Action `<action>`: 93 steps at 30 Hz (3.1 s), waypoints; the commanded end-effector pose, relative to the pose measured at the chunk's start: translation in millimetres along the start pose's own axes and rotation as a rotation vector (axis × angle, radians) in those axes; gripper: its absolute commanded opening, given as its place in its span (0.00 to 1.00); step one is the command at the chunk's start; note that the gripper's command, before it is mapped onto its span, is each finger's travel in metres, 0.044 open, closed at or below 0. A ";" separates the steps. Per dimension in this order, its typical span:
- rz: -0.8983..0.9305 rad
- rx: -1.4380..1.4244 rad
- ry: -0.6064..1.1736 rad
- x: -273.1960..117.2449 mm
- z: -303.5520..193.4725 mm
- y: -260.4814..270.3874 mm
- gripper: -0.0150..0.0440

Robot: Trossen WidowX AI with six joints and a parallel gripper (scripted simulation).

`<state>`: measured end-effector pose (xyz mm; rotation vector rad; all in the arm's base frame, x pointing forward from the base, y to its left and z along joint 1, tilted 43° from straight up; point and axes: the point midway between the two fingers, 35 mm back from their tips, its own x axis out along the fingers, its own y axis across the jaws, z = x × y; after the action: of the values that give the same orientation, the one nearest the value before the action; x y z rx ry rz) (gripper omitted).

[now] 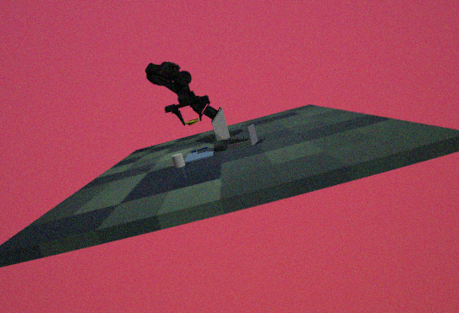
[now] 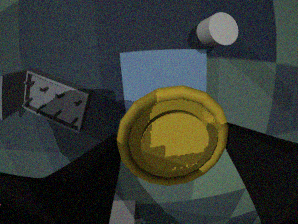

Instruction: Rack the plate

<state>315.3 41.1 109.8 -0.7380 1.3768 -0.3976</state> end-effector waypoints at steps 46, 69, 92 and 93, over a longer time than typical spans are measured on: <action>0.234 0.182 0.188 15.6 -49.4 108.7 0.25; 0.661 -0.199 0.151 60.5 -53.5 123.1 0.25; 0.985 -0.508 -0.234 88.2 -48.8 124.1 0.25; 0.993 -0.520 -0.257 89.2 -48.5 123.8 0.25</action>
<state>263.5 62.8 -39.0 -0.4008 1.4944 0.7594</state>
